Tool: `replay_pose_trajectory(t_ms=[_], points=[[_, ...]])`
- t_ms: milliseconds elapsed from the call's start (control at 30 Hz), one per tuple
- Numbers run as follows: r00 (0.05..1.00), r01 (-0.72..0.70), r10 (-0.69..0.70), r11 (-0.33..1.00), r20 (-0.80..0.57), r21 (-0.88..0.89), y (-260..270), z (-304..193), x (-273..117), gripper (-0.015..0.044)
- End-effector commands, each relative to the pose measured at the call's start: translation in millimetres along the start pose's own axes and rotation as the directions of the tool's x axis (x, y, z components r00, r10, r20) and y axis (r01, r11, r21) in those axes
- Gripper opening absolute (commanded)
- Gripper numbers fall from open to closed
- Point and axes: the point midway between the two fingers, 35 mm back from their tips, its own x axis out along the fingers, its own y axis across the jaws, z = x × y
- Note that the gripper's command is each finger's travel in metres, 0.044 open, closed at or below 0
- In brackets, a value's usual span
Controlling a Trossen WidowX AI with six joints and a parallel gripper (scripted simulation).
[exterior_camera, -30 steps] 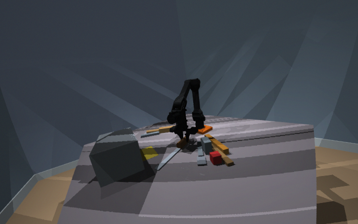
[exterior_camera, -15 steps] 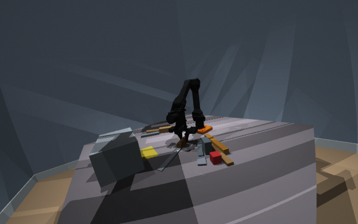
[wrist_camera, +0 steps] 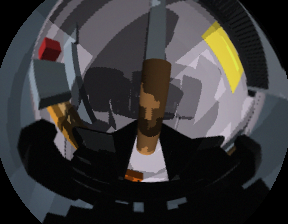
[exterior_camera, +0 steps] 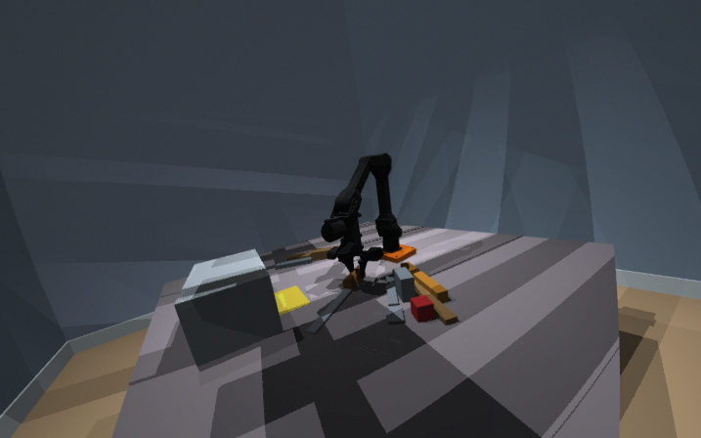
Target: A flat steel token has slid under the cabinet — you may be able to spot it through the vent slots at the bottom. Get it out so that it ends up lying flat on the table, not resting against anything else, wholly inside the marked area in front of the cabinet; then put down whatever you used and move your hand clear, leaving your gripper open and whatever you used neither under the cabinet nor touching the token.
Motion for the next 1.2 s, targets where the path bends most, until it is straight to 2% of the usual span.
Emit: replay_pose_trajectory(t_ms=[0,1167], points=[[1.0,0.0,0.0,1.0,0.003,0.0,-5,0,-1,0.0],[1.0,0.002,-0.002,1.0,0.003,-0.01,-37,-7,-1,0.0]])
